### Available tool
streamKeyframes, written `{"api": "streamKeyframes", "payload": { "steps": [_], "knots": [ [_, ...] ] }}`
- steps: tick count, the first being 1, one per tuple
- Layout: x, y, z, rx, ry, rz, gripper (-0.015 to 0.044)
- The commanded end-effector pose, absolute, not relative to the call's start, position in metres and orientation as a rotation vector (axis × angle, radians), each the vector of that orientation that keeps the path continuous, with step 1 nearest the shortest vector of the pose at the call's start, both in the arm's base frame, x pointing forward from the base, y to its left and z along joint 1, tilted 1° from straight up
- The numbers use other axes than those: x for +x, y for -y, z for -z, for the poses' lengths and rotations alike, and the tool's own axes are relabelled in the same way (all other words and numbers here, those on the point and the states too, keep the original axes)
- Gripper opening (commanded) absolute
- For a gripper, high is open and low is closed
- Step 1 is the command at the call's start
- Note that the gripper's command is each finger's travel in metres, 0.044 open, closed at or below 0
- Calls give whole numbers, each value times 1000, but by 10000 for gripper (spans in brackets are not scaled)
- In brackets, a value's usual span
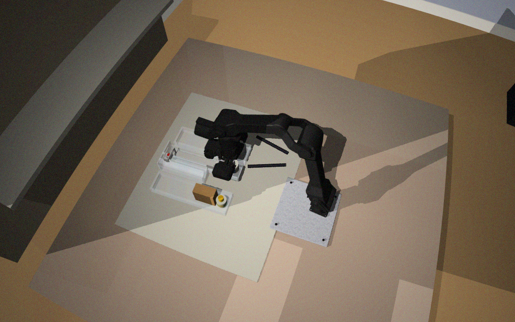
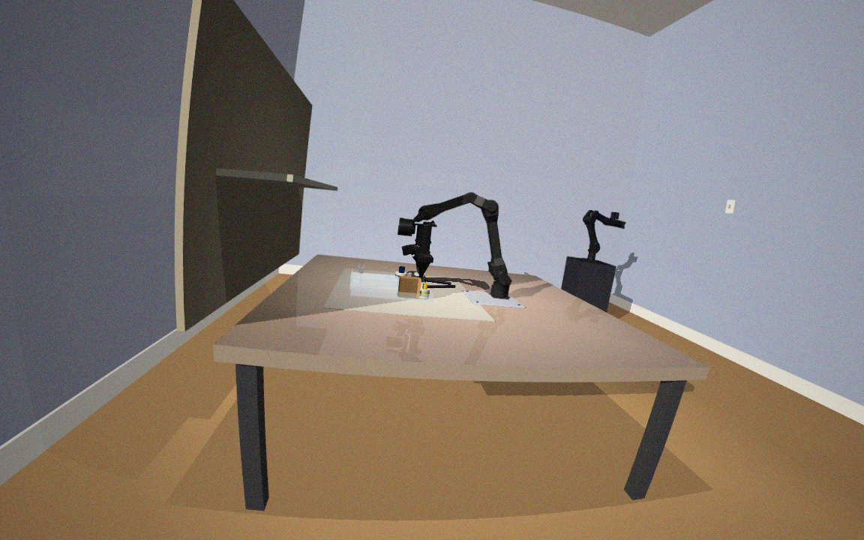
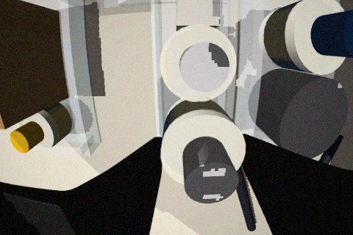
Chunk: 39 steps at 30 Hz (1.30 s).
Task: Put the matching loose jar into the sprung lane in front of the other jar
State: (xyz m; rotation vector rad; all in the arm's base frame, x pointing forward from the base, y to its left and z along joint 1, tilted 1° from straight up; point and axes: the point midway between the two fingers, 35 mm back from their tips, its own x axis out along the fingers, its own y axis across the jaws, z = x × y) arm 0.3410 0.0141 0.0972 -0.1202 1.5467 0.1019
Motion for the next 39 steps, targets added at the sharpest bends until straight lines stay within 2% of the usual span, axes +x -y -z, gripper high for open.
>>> {"api": "streamKeyframes", "payload": {
  "steps": [1, 39],
  "knots": [
    [345, -15, -98, -115, -1530, -102, 0],
    [346, -15, -86, -115, -1530, -102, 0]
  ]
}}
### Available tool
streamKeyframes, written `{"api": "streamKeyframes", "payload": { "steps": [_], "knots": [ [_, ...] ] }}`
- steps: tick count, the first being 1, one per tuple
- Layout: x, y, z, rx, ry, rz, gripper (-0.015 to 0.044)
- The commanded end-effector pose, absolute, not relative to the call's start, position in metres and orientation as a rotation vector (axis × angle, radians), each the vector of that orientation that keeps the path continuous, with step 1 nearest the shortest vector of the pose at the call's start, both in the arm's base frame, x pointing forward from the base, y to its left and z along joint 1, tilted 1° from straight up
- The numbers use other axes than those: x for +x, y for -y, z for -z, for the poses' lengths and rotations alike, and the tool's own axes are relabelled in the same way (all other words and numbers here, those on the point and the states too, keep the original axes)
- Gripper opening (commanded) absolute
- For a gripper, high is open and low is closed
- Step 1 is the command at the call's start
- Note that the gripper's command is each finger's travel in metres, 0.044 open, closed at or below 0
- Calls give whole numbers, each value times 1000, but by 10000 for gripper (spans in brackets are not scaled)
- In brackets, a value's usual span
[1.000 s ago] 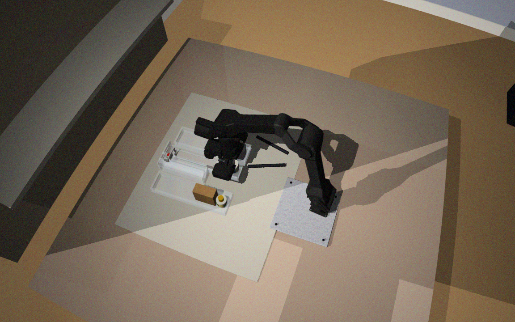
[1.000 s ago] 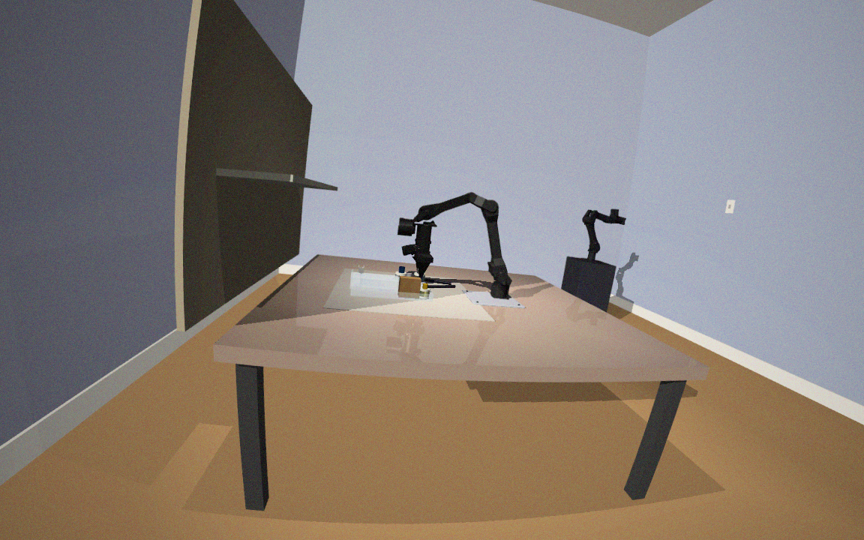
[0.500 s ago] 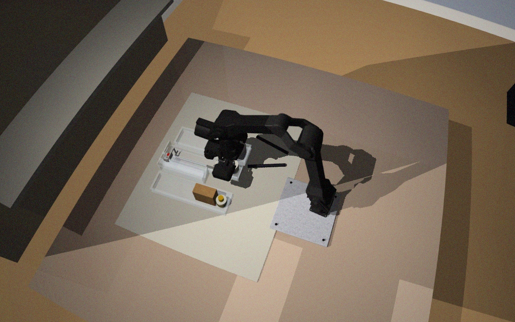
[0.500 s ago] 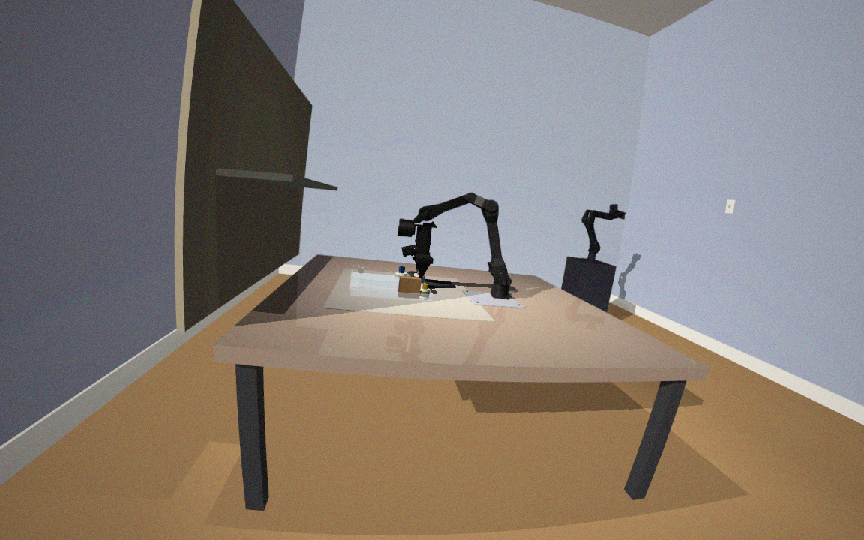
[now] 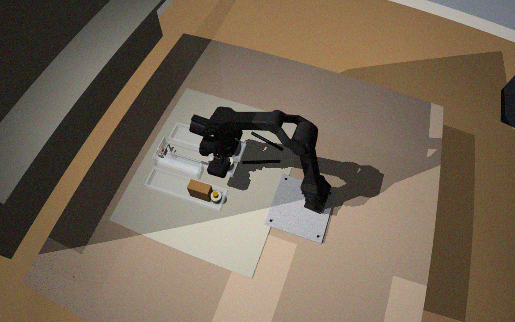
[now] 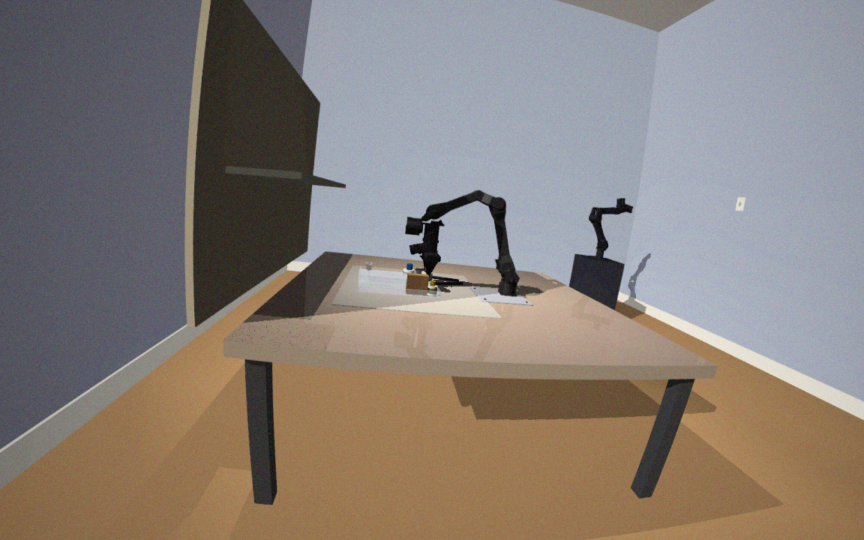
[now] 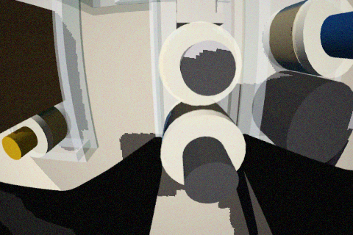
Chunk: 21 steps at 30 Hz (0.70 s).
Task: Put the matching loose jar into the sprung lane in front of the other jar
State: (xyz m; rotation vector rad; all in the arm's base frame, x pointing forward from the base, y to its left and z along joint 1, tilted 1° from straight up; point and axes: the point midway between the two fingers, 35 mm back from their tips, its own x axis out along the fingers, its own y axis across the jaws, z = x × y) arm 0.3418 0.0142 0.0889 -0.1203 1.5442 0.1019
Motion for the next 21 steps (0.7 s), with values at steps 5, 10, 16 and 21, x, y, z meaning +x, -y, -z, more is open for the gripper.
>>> {"api": "streamKeyframes", "payload": {
  "steps": [5, 10, 16, 21],
  "knots": [
    [346, -15, -85, -115, -1530, -102, 0],
    [346, -15, -83, -115, -1530, -102, 0],
    [346, -15, -82, -115, -1530, -102, 0],
    [346, -15, -80, -115, -1530, -102, 0]
  ]
}}
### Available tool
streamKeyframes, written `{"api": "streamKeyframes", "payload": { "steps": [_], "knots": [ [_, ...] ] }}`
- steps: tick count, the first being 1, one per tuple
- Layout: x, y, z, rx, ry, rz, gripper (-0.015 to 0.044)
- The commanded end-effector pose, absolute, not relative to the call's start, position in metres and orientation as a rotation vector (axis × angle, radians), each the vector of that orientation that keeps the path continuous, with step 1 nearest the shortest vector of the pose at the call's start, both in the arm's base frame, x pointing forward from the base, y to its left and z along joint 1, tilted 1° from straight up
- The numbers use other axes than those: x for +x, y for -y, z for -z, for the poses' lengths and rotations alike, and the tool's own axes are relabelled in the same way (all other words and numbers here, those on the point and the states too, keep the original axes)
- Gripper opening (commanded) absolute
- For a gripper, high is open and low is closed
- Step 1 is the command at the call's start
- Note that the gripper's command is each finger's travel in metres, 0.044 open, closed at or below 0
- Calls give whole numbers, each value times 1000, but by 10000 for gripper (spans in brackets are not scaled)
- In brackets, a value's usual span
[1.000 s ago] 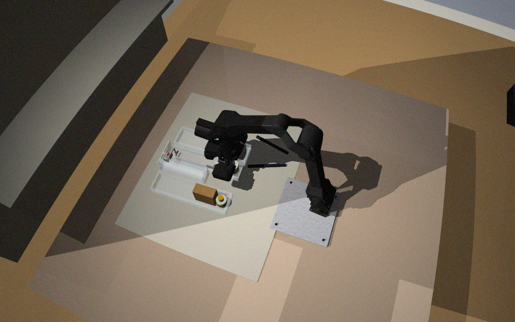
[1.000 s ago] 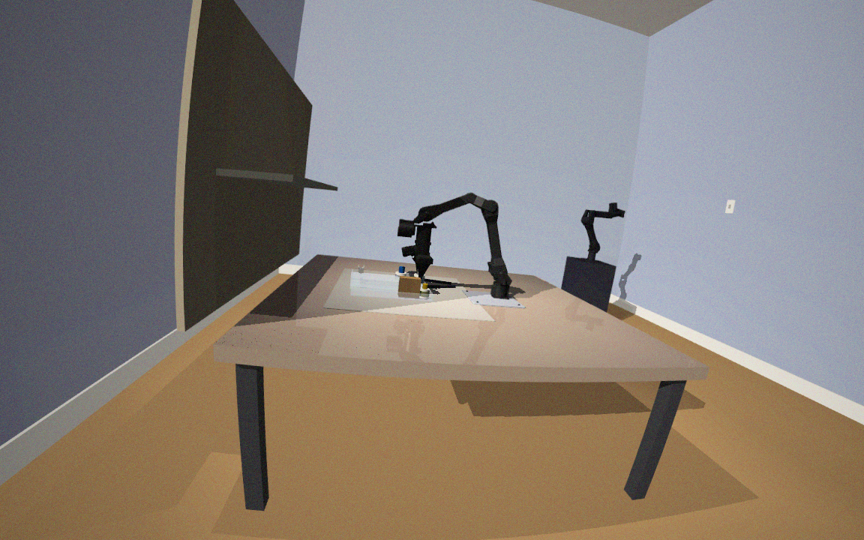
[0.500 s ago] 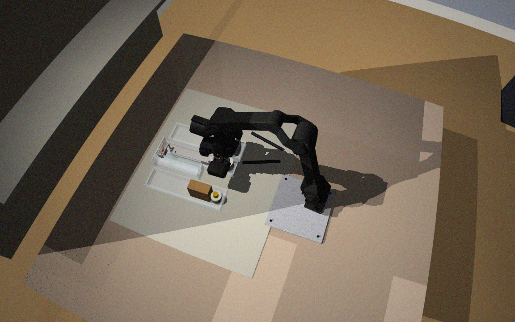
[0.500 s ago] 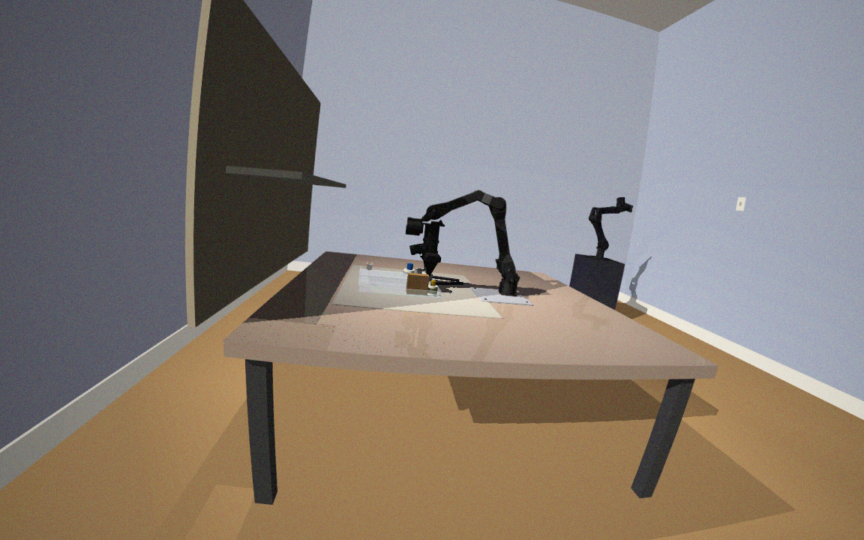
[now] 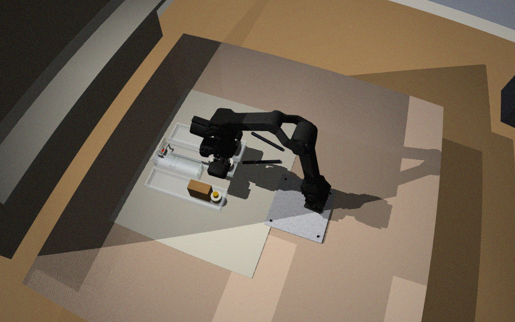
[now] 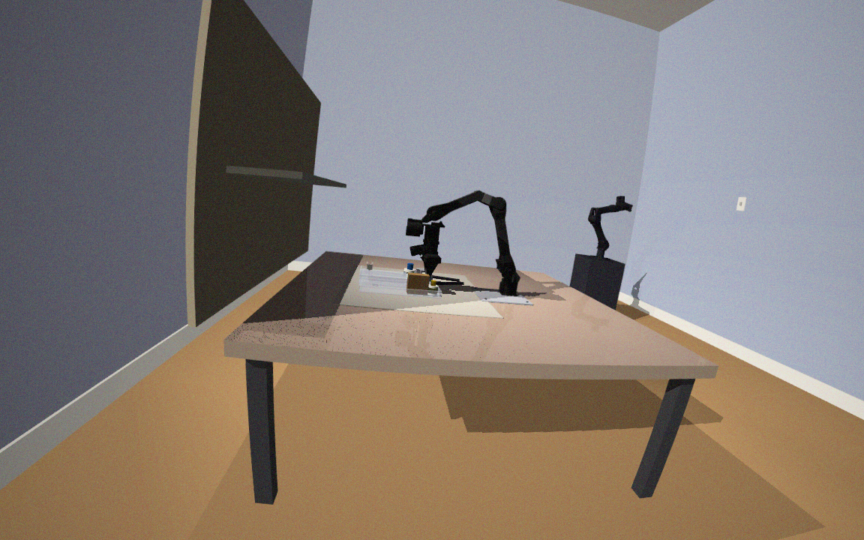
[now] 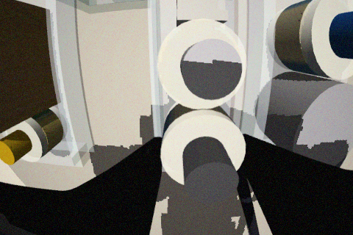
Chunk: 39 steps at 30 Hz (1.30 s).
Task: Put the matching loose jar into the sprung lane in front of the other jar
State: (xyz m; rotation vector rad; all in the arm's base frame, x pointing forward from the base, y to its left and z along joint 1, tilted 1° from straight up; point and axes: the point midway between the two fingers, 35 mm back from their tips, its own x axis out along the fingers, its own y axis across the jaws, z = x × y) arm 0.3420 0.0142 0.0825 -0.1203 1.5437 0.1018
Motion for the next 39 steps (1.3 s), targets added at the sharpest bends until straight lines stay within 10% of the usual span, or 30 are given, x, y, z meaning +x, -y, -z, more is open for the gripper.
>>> {"api": "streamKeyframes", "payload": {
  "steps": [1, 39],
  "knots": [
    [346, -15, -80, -115, -1530, -102, 0],
    [342, -14, -74, -115, -1531, -102, 0]
  ]
}}
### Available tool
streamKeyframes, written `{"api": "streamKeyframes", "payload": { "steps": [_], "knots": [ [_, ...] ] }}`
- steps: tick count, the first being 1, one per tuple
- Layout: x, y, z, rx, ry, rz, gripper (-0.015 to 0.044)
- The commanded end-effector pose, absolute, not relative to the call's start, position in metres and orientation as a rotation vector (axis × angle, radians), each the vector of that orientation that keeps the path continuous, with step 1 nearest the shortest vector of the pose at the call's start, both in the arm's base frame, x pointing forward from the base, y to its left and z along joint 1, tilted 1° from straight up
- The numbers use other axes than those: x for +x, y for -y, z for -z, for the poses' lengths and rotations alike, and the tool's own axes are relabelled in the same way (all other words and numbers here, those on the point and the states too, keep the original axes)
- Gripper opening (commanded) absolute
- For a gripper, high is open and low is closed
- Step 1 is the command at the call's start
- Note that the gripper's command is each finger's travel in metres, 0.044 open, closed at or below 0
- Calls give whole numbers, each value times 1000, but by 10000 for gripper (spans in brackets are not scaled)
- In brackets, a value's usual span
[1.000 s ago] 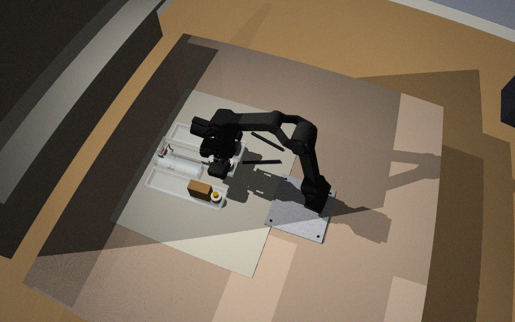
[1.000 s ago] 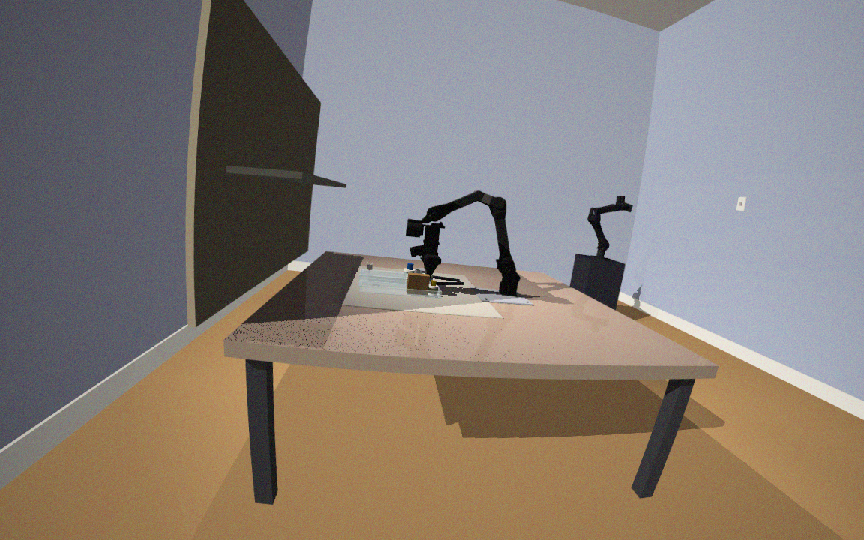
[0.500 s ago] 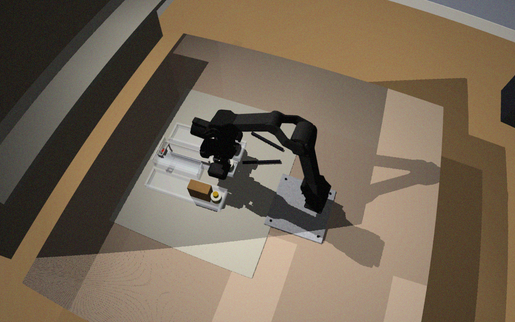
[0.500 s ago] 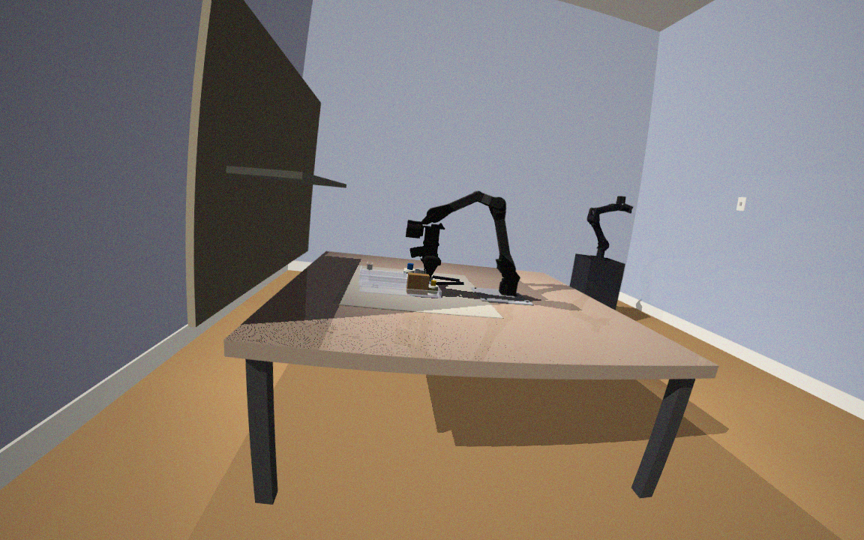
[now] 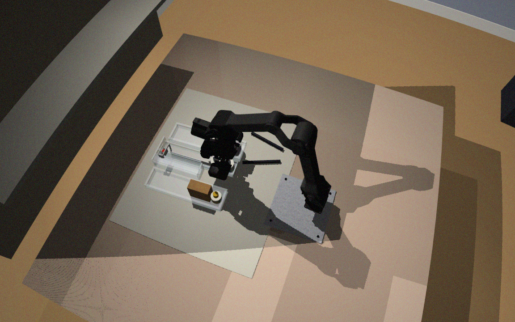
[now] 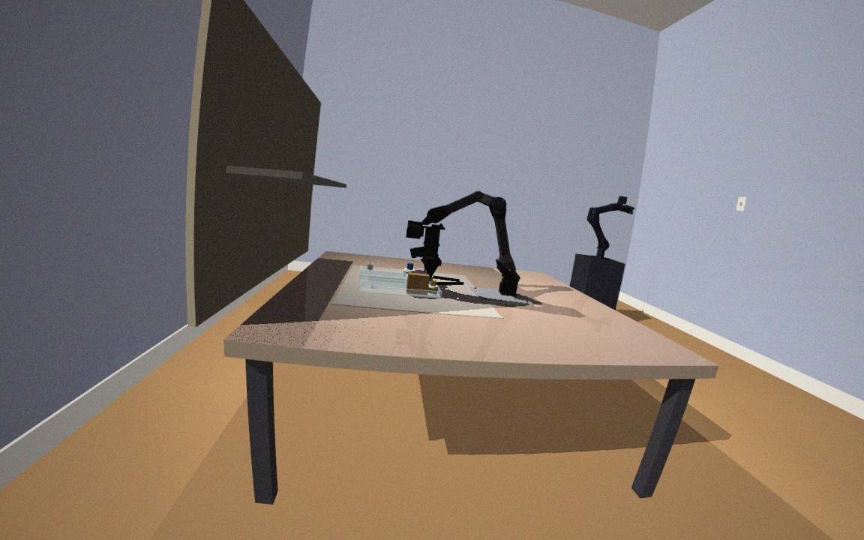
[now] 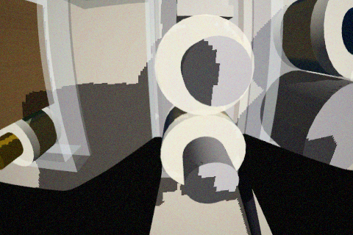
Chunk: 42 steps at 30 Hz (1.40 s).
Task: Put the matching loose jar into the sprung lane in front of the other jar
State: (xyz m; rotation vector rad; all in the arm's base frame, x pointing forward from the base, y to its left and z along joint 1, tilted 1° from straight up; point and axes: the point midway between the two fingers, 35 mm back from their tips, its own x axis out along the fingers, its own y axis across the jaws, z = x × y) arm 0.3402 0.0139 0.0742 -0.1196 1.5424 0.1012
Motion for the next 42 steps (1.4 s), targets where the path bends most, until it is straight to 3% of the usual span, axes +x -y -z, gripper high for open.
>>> {"api": "streamKeyframes", "payload": {
  "steps": [1, 33, 42],
  "knots": [
    [342, -14, -74, -115, -1531, -102, 0],
    [336, -13, -74, -115, -1531, -102, 0],
    [336, -13, -74, -115, -1531, -102, 236]
  ]
}}
